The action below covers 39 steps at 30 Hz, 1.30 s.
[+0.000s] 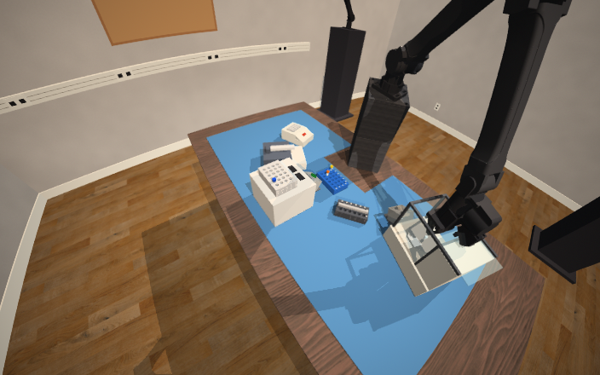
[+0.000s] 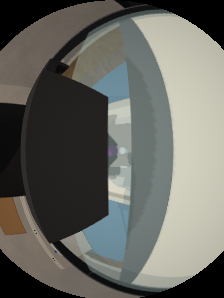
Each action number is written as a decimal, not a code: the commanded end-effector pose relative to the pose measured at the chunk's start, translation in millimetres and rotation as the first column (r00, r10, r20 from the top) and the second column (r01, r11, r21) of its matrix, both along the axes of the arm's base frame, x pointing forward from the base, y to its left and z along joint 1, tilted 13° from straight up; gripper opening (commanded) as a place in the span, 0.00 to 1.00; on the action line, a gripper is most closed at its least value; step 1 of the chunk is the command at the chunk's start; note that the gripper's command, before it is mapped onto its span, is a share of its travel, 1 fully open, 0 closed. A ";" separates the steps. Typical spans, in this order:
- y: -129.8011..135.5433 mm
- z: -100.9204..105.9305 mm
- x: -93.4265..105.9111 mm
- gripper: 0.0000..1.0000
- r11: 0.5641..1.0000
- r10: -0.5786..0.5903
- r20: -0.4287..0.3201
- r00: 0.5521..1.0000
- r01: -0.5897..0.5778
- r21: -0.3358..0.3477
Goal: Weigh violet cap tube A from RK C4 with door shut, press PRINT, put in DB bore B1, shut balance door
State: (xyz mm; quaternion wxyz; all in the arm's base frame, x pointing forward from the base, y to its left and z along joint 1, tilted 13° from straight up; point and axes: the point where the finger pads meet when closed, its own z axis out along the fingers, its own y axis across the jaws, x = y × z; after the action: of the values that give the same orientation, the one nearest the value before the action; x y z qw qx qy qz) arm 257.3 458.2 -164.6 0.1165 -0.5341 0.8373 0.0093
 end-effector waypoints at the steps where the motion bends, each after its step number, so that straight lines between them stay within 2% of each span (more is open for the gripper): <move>1: 6.6 4.0 3.8 0.09 1.000 0.003 0.007 1.000 -0.003 0.014; 24: 6.6 4.0 3.8 0.09 1.000 0.003 0.007 1.000 -0.003 0.014; 25: 2.4 -3.9 5.6 0.36 1.000 0.007 0.001 1.000 -0.007 0.001; 28: 6.4 5.5 3.6 0.36 1.000 0.003 0.007 1.000 -0.003 0.014; 39: 6.4 5.5 3.6 0.36 1.000 0.003 0.007 1.000 -0.003 0.014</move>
State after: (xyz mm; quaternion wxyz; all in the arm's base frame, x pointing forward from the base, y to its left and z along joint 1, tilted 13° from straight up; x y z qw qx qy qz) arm 257.3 458.2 -164.6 0.1165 -0.5342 0.8373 0.0093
